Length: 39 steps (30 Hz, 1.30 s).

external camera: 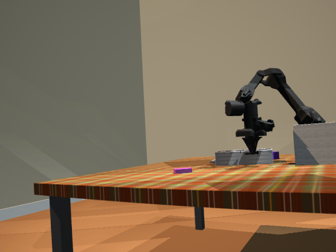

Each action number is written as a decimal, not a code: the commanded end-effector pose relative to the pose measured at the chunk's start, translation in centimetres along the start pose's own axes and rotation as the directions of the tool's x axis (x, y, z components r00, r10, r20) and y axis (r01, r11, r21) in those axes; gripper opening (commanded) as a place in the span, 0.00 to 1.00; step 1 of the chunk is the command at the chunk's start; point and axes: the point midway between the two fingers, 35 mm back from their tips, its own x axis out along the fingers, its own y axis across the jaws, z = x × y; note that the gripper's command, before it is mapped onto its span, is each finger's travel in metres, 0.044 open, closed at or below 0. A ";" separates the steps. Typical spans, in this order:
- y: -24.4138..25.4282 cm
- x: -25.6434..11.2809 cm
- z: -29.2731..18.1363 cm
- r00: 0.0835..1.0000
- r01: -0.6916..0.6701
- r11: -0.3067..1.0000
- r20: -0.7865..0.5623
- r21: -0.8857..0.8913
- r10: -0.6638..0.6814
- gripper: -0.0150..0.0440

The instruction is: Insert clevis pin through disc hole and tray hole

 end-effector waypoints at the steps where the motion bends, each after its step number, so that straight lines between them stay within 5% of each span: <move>1: 0.0 0.8 0.2 1.000 -0.009 1.000 0.002 -0.011 0.009 0.25; 39: 0.1 5.1 0.2 1.000 -0.011 1.000 0.001 -0.010 0.011 0.25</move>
